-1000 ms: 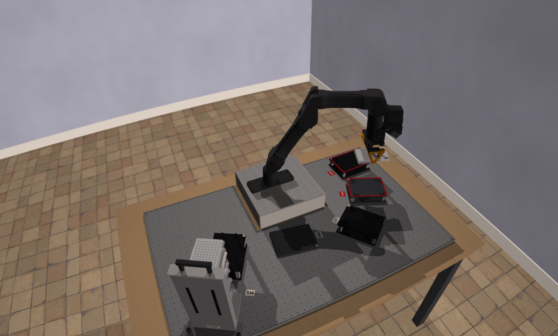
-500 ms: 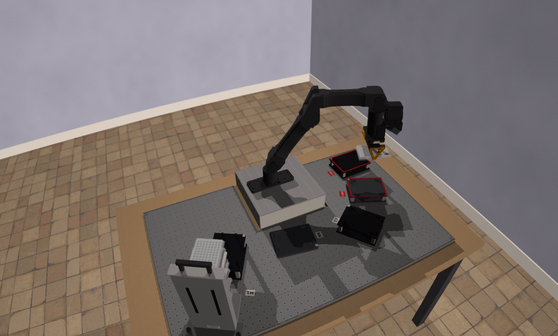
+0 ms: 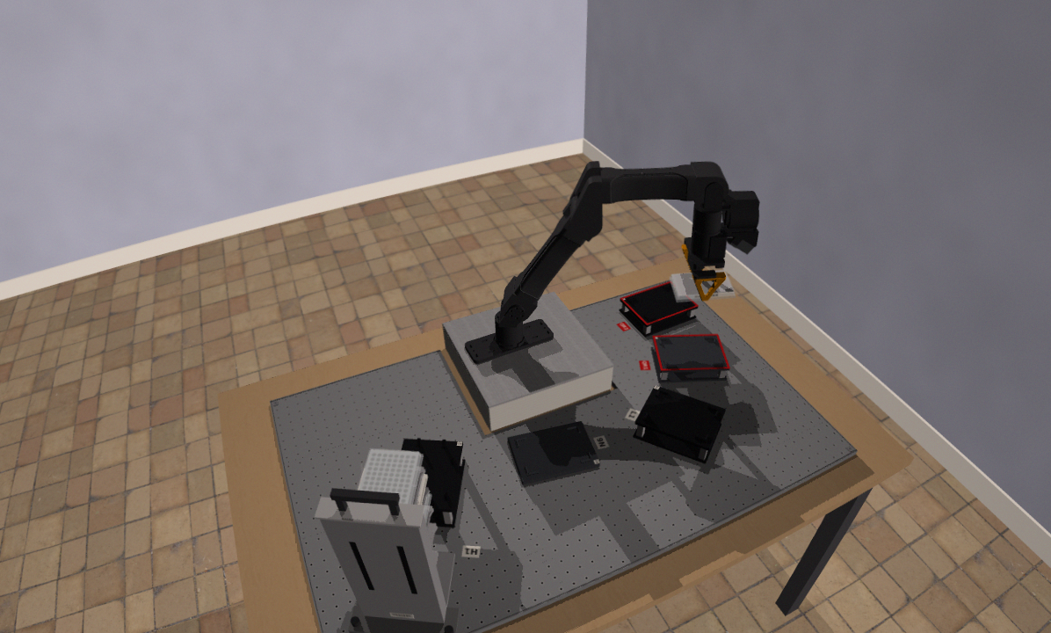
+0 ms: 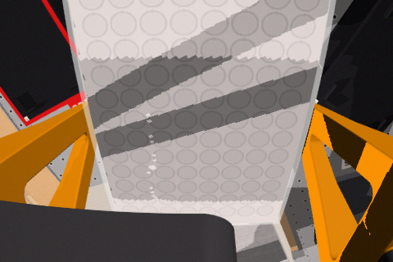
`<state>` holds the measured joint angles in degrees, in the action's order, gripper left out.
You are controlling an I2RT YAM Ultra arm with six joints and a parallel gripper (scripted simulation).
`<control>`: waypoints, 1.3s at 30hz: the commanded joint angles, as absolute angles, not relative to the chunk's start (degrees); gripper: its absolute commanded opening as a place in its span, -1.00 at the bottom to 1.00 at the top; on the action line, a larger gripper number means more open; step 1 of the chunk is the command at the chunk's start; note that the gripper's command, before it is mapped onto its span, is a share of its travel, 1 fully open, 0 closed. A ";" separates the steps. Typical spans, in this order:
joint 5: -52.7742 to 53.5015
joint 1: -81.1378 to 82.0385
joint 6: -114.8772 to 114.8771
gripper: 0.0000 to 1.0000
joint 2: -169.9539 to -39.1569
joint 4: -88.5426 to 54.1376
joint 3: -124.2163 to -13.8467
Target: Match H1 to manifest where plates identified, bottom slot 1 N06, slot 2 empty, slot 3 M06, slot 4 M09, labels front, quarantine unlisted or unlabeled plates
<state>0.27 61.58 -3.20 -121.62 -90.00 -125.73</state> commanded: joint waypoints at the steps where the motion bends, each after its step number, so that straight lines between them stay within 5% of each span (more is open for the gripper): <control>1: 0.28 61.80 -2.77 0.73 -121.54 -90.00 -127.78; 13: 0.34 62.49 -2.33 0.73 -126.91 -89.14 -131.04; 39: 0.27 61.33 -2.71 0.73 -123.46 -76.53 -111.79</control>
<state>0.27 61.95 -2.79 -125.54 -79.77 -112.90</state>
